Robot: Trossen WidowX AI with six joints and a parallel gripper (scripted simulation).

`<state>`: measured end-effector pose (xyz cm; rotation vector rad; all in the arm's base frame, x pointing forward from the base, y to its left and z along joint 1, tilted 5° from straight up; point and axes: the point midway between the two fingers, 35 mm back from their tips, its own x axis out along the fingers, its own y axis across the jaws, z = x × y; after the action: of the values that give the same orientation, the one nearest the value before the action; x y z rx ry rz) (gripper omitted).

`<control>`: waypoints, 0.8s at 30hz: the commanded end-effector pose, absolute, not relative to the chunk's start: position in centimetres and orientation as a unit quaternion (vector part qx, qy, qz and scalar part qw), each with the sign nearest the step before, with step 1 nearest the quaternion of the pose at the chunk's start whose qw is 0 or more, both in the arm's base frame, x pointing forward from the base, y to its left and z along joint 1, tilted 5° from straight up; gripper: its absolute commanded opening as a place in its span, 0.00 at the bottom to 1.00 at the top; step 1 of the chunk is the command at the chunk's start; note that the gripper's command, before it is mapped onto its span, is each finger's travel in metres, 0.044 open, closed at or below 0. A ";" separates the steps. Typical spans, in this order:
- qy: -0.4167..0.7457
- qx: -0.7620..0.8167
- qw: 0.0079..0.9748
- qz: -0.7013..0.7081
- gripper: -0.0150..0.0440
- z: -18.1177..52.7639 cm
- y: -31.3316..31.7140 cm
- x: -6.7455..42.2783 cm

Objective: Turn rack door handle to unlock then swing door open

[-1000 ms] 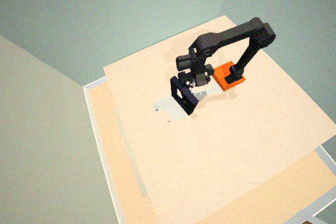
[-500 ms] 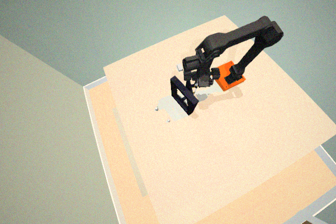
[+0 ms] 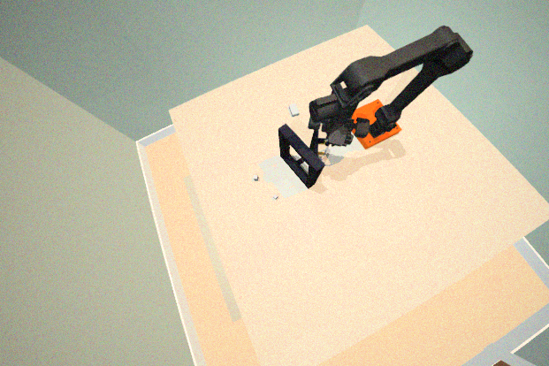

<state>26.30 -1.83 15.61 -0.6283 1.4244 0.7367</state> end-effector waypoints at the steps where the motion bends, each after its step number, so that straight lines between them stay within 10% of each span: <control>1: 0.637 -0.252 0.665 0.298 0.28 15.6 -1.3 26.0; 24: 0.677 -0.137 0.697 0.190 0.28 15.9 2.5 24.5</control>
<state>24.50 2.06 15.88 -0.3543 1.5051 0.4724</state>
